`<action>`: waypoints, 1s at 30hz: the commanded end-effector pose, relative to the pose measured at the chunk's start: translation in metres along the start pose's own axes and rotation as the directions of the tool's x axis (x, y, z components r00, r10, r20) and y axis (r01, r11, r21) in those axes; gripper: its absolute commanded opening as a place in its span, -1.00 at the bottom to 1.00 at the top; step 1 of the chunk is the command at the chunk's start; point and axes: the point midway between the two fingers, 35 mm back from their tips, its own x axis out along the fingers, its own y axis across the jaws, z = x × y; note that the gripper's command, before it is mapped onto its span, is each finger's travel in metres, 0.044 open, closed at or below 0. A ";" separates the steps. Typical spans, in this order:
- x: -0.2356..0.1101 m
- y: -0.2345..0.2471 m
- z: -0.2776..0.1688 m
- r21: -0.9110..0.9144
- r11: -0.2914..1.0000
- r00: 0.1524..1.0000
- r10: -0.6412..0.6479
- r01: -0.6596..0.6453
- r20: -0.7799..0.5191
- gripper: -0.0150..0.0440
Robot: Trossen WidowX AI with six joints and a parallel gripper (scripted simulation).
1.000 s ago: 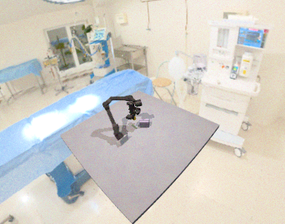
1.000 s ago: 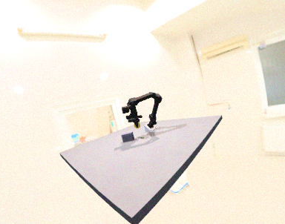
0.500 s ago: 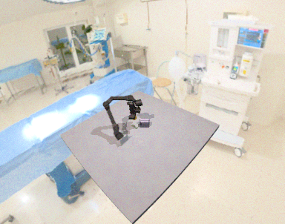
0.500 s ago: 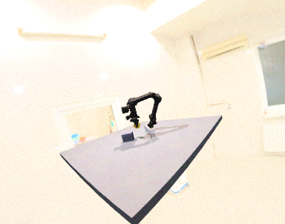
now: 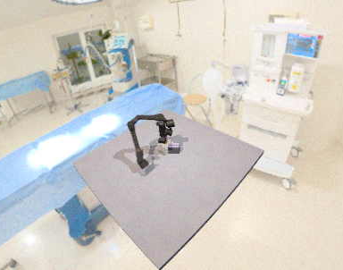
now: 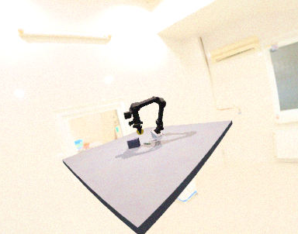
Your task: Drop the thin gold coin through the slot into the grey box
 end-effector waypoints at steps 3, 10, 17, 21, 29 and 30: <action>-0.003 0.004 0.018 -0.010 1.000 1.000 0.000 0.000 0.010 -0.49; -0.003 0.007 0.036 -0.011 1.000 1.000 0.000 0.000 0.012 -0.49; -0.002 0.009 0.054 -0.012 1.000 1.000 0.000 0.000 0.013 -0.49; -0.002 0.010 0.065 -0.013 1.000 1.000 0.000 0.000 0.014 -0.49; 0.000 0.010 0.079 -0.013 1.000 1.000 0.001 -0.001 0.014 -0.49; 0.000 0.010 0.077 -0.011 1.000 1.000 0.001 -0.001 0.012 -0.48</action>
